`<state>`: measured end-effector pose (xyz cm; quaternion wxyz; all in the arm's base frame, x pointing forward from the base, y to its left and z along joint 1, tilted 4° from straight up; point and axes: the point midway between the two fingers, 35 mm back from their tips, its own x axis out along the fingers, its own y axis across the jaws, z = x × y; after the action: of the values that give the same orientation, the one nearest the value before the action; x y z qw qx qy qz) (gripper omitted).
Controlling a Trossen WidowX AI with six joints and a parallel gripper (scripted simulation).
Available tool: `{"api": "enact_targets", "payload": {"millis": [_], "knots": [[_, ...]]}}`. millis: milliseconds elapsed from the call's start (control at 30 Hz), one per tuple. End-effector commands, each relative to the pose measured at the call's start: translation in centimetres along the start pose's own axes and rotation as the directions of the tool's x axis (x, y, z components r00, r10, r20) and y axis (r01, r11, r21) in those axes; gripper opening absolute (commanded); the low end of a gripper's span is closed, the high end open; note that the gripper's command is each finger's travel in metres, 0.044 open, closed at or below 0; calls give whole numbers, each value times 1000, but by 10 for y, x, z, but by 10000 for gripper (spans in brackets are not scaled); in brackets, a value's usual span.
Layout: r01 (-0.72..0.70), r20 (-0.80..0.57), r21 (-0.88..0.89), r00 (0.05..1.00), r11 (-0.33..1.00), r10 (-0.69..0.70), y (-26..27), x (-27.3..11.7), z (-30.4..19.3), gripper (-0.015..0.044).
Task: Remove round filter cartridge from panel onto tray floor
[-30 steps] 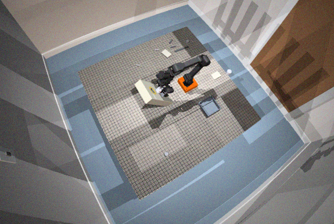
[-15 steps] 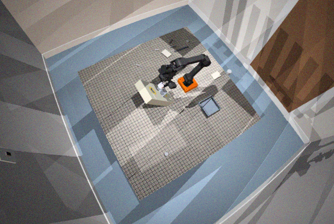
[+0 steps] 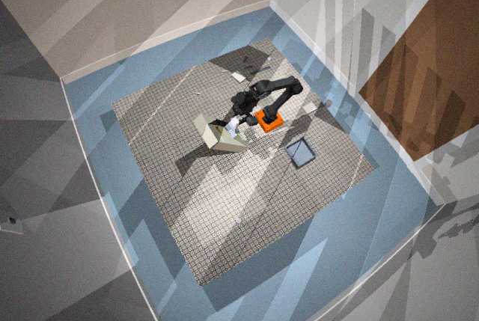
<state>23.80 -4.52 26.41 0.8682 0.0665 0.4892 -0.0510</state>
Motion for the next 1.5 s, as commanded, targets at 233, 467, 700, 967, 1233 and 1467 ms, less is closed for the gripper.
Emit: {"api": "enact_targets", "payload": {"millis": [233,467,700,967,1233,1467], "knots": [[2,3,4,1000,1000,-2,32,4,3,0],[0,7,5,1000,1000,0,53,6,2,0],[-7,7,-3,1000,1000,7,62,6,1,0],[-93,-4,-158,996,983,94,96,2,-10,0],[-185,-28,-320,982,929,186,130,-5,-25,0],[-261,-61,-452,963,853,263,157,-13,-42,0]]}}
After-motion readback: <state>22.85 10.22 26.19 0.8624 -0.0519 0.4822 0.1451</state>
